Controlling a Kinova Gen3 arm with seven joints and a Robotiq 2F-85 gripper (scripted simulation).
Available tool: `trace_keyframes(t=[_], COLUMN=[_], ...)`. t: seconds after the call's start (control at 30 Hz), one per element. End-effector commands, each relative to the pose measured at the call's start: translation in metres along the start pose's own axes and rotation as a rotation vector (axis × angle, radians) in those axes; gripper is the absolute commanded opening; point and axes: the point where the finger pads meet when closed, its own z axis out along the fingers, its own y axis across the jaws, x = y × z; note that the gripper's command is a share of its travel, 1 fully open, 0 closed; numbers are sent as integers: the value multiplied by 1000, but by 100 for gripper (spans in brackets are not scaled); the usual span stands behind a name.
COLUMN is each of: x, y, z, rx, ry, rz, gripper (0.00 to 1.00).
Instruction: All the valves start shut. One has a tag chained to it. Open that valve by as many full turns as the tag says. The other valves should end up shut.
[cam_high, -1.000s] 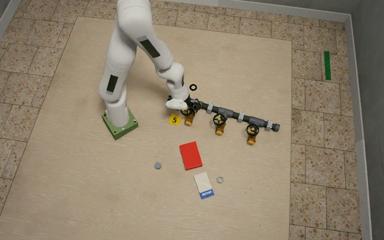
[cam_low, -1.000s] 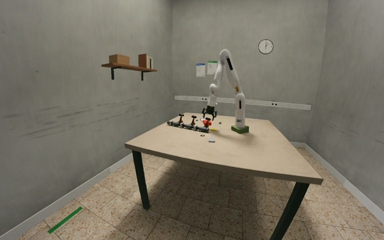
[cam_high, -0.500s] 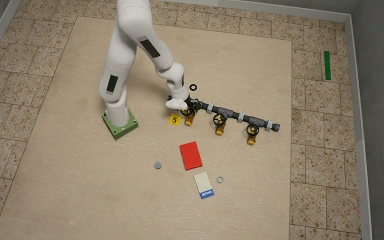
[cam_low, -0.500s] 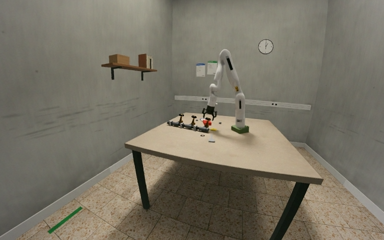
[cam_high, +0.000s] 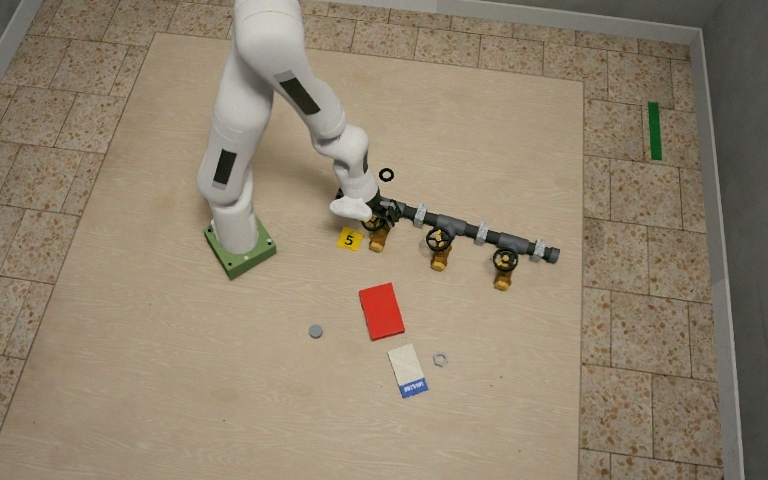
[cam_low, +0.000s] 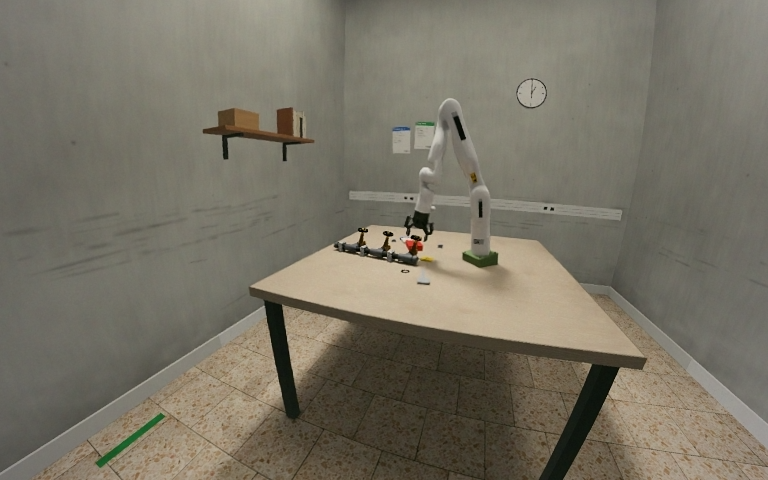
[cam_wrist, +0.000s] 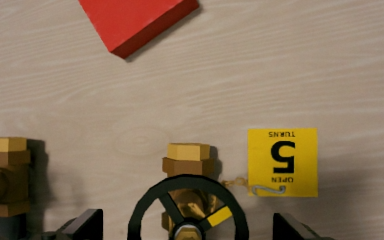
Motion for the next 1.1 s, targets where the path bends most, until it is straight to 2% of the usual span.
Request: trace_keyframes(t=[0.0,0.43,0.5,1.0,1.07], x=[0,0,0,0,0], y=[0,0,0,0,0], z=[0,0,0,0,0], rx=[2,2,2,2,2], ry=[0,0,0,-1,-1], rz=[32,392,392,1128,1128], gripper=[100,100,100,100,100])
